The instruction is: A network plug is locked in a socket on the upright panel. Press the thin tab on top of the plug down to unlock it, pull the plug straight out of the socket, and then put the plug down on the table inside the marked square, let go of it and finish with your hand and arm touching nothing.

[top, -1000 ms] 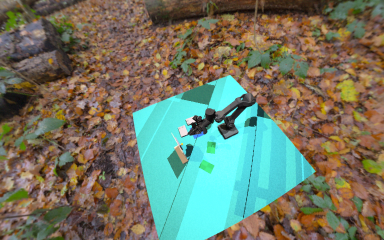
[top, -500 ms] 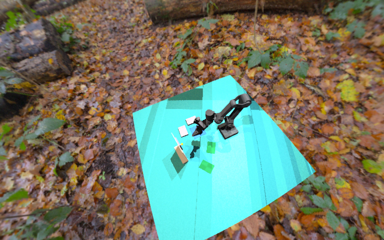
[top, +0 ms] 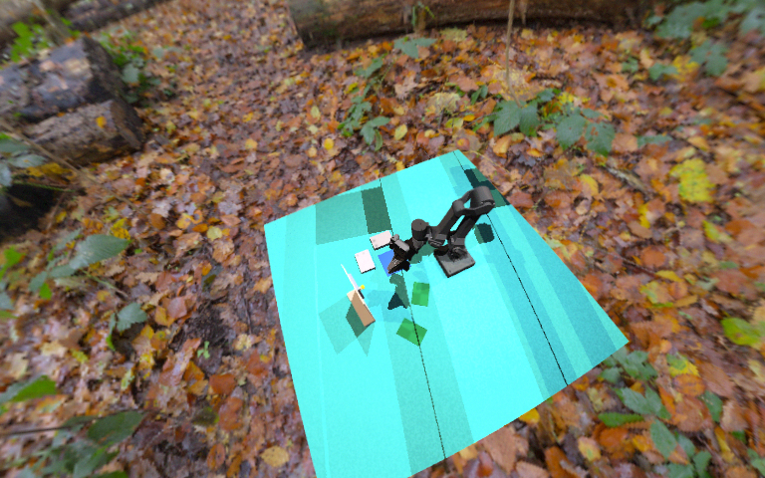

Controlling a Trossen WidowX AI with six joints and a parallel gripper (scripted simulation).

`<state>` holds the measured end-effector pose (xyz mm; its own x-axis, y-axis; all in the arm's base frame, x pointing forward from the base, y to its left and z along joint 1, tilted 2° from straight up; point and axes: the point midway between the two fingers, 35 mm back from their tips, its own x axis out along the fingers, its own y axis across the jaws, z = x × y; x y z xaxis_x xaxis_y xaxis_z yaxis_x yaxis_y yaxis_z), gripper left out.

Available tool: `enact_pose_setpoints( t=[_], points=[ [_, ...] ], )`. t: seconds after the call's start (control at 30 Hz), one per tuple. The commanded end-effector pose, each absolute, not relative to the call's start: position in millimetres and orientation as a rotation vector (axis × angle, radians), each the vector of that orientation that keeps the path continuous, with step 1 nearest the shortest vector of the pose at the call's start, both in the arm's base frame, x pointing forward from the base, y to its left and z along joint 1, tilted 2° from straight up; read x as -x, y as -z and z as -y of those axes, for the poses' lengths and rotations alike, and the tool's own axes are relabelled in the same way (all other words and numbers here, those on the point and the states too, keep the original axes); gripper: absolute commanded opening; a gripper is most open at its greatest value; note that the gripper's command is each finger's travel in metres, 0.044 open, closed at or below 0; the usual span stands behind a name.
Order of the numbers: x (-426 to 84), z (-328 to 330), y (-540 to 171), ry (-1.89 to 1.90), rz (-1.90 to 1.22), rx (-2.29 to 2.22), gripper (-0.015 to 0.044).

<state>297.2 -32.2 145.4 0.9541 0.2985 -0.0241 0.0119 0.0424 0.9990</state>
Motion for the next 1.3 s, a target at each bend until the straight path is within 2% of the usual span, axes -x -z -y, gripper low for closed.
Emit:
enact_pose_setpoints(
  t=[0.0,0.4,1.27],
  points=[
    [-307,33,-146,-0.22,-0.252,-1.525,0.0156],
    [-352,30,-145,-0.226,-0.252,-1.526,0.0156],
    [-387,29,-146,-0.228,-0.25,-1.525,0.0156]
  ],
)
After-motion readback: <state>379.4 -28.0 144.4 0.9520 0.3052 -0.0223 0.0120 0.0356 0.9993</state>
